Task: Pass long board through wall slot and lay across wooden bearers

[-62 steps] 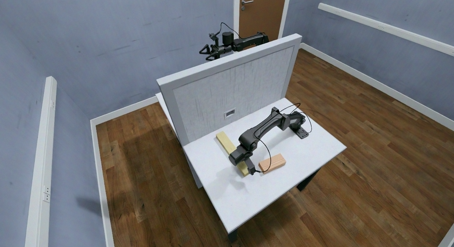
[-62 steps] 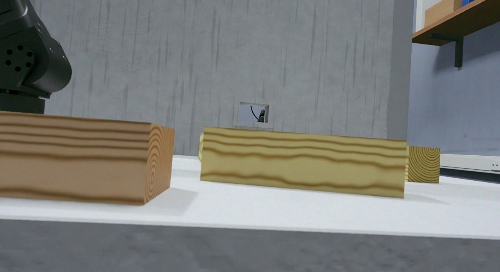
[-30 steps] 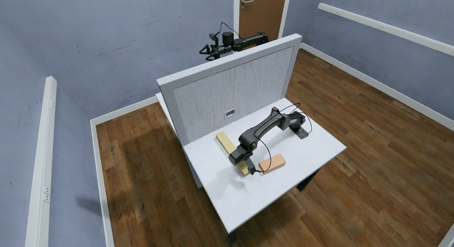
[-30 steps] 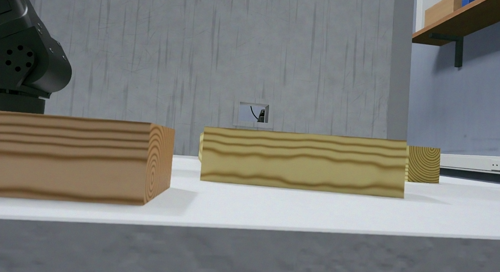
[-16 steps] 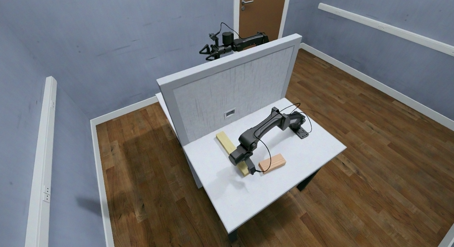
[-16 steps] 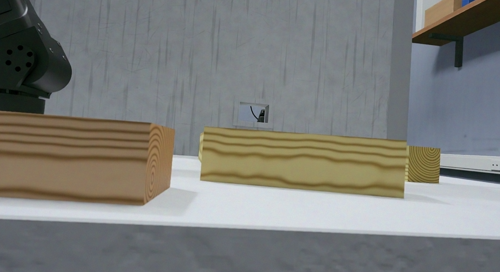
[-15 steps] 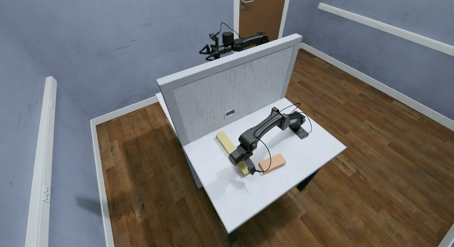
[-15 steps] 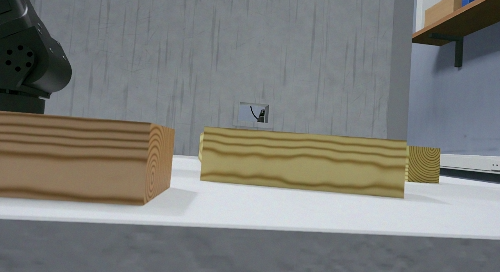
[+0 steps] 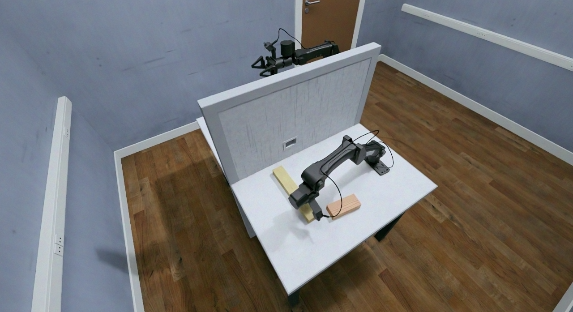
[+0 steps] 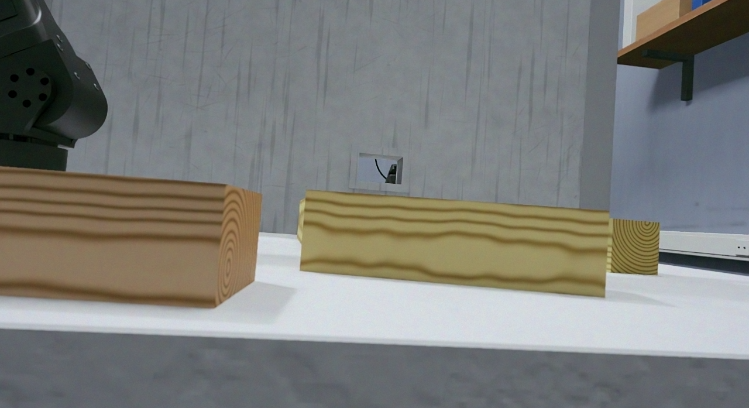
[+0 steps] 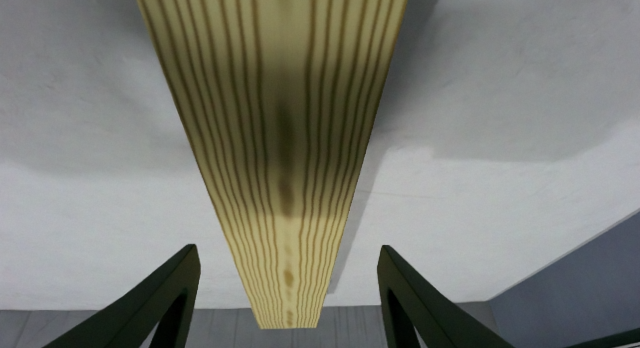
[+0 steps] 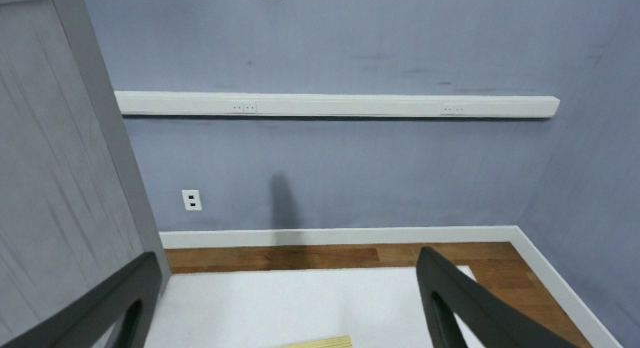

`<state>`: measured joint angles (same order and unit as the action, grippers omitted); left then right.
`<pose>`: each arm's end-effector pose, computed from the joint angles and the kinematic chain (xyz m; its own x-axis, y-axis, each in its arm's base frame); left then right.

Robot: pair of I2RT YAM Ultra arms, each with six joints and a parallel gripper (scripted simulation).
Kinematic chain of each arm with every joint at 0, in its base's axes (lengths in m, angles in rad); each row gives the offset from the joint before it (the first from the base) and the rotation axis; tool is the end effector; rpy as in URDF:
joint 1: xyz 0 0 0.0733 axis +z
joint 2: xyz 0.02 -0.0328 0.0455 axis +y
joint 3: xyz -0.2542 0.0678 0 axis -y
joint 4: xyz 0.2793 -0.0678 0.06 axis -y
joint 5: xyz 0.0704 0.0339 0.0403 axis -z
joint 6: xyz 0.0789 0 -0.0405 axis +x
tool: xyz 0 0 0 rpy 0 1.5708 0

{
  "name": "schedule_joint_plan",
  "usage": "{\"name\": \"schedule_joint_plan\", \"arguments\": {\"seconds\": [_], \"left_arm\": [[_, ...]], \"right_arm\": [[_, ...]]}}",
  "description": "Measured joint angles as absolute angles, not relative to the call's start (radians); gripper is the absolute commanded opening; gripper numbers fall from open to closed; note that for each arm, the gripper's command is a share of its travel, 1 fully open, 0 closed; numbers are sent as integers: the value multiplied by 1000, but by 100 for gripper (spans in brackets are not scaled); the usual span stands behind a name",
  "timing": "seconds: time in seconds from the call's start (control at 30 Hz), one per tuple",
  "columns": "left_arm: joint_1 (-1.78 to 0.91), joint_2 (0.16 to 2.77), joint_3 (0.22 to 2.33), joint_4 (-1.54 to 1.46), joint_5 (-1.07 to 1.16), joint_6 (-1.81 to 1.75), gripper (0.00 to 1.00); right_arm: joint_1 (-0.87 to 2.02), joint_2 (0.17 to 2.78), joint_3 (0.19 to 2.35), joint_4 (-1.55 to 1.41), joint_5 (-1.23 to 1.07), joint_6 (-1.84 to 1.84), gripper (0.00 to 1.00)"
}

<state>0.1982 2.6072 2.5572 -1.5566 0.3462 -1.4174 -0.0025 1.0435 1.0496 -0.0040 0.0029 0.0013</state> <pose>0.5103 0.0763 0.1497 0.0451 -0.9391 0.3406 -0.9984 -0.0539 -0.0164 0.3203 0.0001 0.4003 0.0021 0.0013 -1.0000 0.0054 1.0000 0.0013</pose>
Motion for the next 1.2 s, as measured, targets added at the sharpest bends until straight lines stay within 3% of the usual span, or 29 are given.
{"name": "schedule_joint_plan", "arguments": {"seconds": [1.0,1.2], "left_arm": [[191,2629,2557,-1557,346,-1419,72],[185,2582,2424,-1480,347,-1430,72]], "right_arm": [[-2,1044,1050,-4,3,1,100],[-2,1044,1050,-4,3,1,100]]}}
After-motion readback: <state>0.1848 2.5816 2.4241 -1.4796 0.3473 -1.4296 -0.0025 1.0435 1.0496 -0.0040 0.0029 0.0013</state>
